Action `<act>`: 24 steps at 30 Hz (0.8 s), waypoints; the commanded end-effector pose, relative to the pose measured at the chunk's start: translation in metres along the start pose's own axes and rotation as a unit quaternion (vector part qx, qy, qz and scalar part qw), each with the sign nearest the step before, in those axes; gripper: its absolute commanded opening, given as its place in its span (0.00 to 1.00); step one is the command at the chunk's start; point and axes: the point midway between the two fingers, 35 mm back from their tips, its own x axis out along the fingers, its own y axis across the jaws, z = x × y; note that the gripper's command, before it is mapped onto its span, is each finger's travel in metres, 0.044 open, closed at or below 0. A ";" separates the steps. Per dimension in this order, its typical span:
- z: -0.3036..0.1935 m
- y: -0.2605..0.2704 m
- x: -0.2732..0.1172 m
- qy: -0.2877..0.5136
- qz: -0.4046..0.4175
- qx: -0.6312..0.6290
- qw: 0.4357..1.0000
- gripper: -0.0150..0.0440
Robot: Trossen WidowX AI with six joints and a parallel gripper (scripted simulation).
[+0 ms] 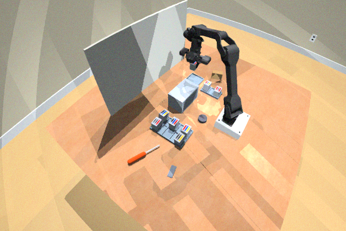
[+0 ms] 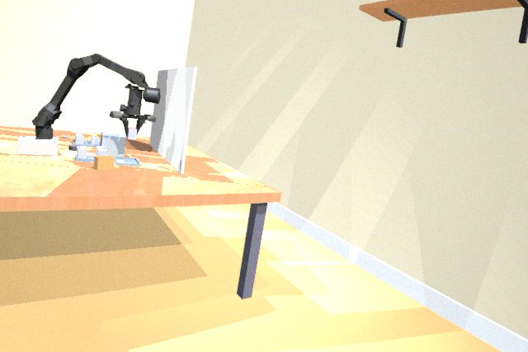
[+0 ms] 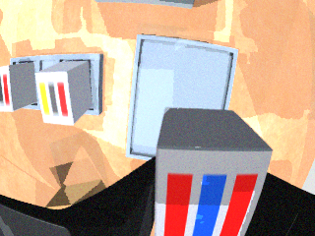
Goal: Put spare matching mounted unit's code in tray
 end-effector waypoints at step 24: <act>-0.001 -0.001 0.022 0.001 -0.001 -0.001 1.000 0.25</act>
